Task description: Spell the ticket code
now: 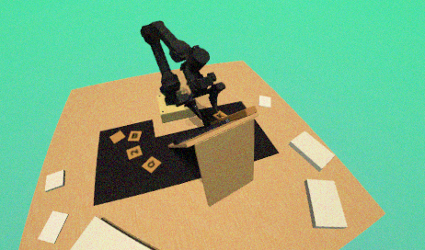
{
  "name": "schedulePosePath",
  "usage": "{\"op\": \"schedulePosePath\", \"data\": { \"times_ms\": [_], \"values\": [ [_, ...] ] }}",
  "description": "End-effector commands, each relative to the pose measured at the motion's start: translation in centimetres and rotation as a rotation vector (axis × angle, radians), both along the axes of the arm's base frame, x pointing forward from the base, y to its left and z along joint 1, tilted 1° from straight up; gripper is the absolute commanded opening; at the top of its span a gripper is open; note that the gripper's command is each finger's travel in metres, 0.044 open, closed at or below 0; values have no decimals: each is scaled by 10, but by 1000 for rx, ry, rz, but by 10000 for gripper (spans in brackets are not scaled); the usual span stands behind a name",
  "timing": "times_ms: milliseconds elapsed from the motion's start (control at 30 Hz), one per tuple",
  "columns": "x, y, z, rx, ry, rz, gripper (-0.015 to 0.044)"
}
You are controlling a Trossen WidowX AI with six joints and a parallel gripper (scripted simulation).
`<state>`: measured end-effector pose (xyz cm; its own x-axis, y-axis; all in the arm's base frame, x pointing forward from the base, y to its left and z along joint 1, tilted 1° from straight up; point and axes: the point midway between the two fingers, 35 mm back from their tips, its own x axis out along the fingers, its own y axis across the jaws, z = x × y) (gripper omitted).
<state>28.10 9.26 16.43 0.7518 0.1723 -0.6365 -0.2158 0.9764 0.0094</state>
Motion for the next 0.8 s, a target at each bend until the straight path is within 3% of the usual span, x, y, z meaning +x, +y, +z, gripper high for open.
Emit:
{"op": "schedulePosePath", "data": {
  "times_ms": [0,100,467,767],
  "values": [
    [-2,-1,2,2,-1,-6,295],
    [-3,-2,3,2,-1,-6,295],
    [-2,-1,2,0,0,0,6],
    [-2,-1,2,0,0,0,0]
  ]
}}
